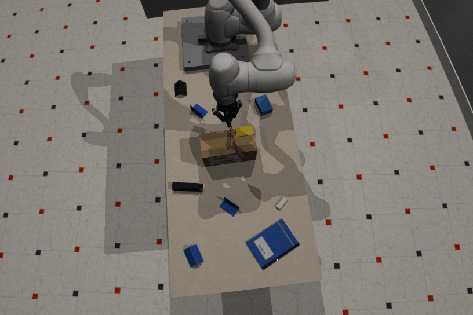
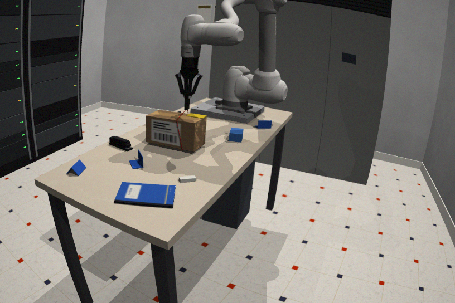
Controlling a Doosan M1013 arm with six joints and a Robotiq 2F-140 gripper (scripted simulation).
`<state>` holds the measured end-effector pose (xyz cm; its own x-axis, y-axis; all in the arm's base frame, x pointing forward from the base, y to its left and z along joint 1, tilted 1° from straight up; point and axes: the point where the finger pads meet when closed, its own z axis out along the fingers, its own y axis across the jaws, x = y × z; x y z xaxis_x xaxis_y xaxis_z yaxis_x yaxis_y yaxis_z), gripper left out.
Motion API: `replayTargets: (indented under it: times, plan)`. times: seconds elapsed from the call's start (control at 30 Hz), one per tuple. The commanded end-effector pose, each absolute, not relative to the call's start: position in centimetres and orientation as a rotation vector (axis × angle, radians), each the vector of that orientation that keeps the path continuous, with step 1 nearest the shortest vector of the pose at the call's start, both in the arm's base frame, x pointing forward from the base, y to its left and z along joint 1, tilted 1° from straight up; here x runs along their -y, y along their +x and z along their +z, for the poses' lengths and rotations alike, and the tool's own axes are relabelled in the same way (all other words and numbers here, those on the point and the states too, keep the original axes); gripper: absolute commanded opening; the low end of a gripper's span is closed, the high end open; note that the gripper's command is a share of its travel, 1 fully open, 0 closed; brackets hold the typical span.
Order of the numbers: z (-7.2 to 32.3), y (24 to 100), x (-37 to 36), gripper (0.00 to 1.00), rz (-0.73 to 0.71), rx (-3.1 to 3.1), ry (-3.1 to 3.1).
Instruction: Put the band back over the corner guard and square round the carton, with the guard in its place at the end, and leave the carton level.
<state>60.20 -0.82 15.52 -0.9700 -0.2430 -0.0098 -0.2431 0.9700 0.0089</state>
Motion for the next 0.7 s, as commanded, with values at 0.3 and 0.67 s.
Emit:
replayTargets:
  times: [0.3, 0.67]
  plan:
    - [15.6, 60.1, -0.7, 0.1, 0.024, -3.106, -0.378]
    - [15.6, 60.0, -3.1, 0.1, 0.023, -3.106, -0.379]
